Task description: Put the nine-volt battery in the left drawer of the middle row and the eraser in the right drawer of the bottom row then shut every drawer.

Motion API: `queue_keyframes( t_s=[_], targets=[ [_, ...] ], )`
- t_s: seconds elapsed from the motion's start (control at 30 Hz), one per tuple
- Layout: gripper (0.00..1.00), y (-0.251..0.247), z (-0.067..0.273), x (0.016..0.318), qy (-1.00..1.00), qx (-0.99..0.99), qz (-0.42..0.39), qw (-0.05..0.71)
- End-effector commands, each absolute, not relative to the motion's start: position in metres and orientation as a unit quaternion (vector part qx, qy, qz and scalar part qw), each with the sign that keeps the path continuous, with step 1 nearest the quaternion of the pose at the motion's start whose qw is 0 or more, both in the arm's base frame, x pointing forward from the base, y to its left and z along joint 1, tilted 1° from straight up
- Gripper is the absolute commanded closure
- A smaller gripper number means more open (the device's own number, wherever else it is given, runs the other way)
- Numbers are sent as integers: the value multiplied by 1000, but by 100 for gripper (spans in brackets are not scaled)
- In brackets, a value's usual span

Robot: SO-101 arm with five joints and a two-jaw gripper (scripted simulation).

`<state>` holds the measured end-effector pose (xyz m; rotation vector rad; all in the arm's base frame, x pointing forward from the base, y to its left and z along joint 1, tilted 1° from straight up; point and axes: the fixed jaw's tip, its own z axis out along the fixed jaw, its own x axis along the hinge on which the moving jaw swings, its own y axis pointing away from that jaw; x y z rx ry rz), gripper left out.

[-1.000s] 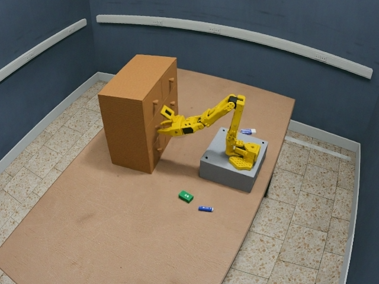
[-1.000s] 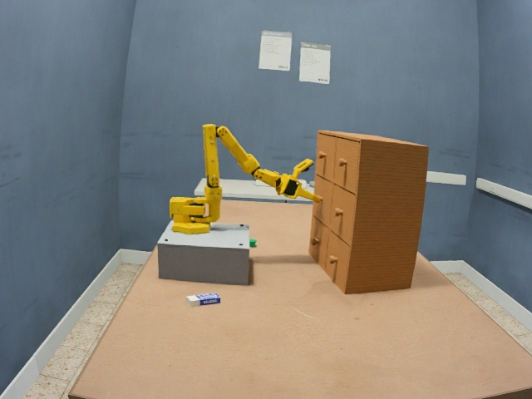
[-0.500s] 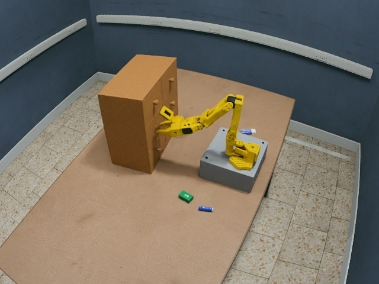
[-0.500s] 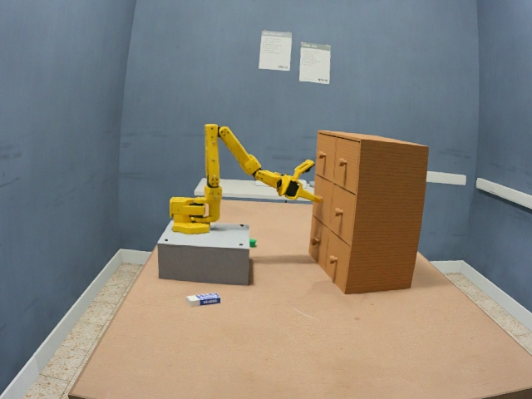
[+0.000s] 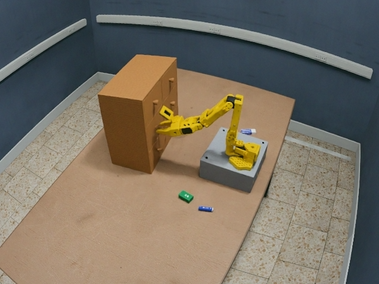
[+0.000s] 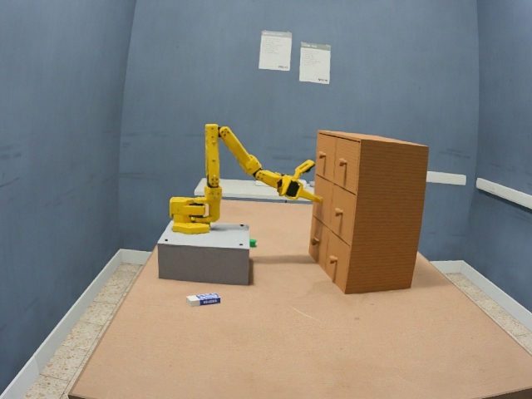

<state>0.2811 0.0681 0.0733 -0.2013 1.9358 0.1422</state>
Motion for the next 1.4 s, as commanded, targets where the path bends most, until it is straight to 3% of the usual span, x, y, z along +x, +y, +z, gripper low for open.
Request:
queue_keyframes(
  t_s=[0.0,0.7,1.37],
  targets=[
    [79,67,74,284,819,-82,60,564],
    [79,67,74,284,819,-81,59,564],
    [91,67,74,284,819,-81,59,564]
  ],
)
